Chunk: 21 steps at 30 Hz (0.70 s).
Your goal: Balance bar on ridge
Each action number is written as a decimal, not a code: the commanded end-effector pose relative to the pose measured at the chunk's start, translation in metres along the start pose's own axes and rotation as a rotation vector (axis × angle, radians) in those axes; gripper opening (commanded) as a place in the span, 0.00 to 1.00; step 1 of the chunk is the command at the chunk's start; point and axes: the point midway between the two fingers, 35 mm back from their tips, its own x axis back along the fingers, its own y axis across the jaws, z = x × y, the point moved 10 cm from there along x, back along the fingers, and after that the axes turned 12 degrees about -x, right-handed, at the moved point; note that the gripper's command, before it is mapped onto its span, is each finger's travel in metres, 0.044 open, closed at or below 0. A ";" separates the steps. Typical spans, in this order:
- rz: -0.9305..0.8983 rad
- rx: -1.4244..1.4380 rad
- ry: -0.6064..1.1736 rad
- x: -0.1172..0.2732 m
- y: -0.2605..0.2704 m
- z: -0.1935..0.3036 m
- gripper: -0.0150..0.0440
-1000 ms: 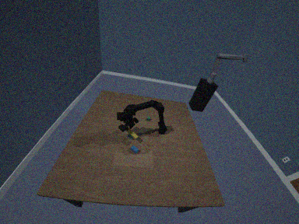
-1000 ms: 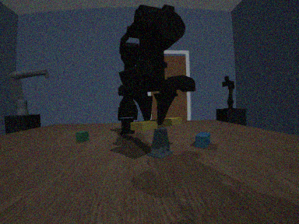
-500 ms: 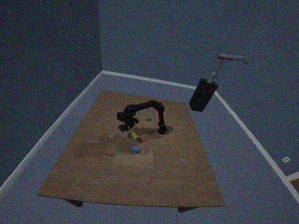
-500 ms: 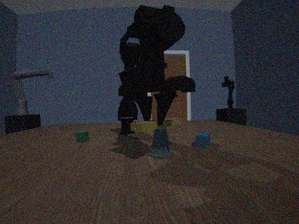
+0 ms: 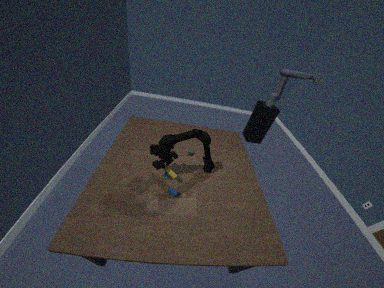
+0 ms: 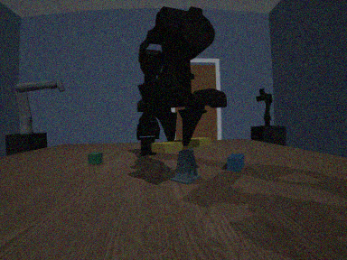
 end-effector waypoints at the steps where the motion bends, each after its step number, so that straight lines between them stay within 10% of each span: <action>1: -0.003 -0.005 -0.005 0.001 0.000 0.000 0.25; 21: -0.003 -0.005 -0.005 -0.001 0.000 0.000 0.25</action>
